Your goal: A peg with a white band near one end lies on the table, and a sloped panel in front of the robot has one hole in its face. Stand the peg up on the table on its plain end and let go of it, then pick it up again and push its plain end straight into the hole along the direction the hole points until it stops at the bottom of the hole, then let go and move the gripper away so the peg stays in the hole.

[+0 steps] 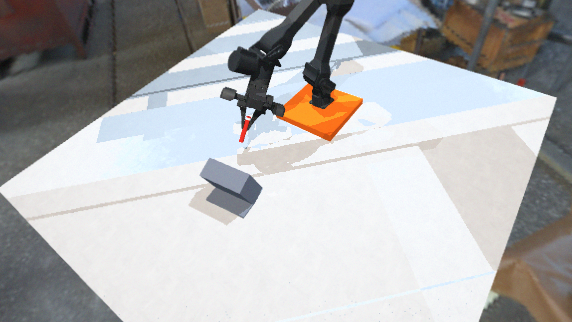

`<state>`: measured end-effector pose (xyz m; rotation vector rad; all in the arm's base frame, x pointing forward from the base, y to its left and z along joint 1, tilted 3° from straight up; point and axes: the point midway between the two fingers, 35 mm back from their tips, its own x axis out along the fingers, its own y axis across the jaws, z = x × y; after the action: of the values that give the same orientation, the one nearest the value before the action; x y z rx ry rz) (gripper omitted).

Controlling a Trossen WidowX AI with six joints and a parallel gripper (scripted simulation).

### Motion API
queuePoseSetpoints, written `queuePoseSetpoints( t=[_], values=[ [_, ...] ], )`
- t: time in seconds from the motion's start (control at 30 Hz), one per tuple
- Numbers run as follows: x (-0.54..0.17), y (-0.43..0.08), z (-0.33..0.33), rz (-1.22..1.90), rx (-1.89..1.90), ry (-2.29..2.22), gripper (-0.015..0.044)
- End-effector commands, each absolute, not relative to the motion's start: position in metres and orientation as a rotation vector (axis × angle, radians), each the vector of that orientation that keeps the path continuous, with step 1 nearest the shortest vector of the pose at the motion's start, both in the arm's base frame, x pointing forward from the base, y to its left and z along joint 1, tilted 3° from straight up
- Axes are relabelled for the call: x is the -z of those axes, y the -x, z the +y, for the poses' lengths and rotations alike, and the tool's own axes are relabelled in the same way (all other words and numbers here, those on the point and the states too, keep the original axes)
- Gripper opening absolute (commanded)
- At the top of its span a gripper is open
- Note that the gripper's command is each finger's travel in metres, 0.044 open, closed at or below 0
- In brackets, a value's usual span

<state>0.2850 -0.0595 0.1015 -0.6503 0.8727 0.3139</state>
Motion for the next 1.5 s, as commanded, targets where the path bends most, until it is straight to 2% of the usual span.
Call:
queuePoseSetpoints(
  t=[0.0, 1.47],
  values=[
    [-0.100, -0.285, -0.056, 0.848, -0.321, 0.663, 0.0000],
    [-0.100, -0.285, -0.031, 0.590, -0.332, 0.754, 0.0000]
  ],
)
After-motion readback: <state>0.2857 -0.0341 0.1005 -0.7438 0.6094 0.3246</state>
